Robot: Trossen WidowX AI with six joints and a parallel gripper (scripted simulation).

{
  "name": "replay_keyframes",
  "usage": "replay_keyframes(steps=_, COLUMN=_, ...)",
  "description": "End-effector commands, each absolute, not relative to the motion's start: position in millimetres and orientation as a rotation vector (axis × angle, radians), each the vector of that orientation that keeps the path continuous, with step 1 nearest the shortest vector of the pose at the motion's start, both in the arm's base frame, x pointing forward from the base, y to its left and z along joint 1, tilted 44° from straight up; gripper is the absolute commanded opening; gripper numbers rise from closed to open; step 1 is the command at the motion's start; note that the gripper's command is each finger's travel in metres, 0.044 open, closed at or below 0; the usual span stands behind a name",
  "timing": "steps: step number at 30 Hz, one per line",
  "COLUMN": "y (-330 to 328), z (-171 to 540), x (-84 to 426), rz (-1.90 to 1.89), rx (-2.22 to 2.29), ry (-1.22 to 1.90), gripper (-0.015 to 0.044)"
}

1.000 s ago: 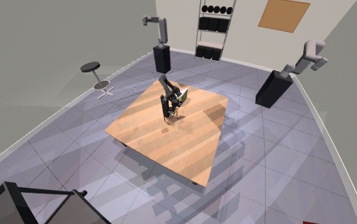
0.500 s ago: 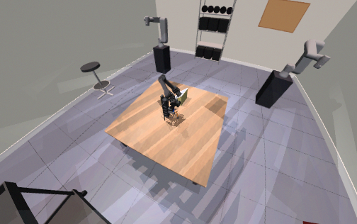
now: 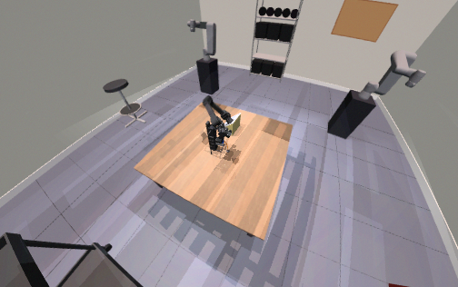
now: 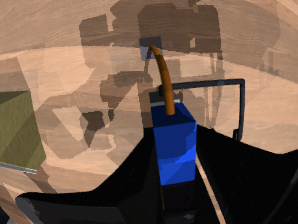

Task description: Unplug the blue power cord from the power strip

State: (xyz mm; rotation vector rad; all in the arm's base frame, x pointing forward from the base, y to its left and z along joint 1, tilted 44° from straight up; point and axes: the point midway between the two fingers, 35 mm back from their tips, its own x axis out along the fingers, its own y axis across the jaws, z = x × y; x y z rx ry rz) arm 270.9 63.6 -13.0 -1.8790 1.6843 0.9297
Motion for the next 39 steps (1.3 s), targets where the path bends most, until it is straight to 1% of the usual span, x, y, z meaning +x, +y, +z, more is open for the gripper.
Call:
replay_keyframes(steps=1, y=64, z=-13, x=271, rz=0.929, rx=-1.878, ry=1.685, gripper=0.0015)
replay_keyframes(steps=4, y=64, z=-13, x=271, rz=0.929, rx=-1.878, ry=1.685, gripper=0.0000)
replay_keyframes(steps=35, y=102, z=-41, x=263, rz=0.935, rx=-1.879, ry=1.679, gripper=0.0000)
replay_keyframes(steps=39, y=93, z=-39, x=264, rz=0.931, rx=-1.883, ry=1.682, gripper=0.0105)
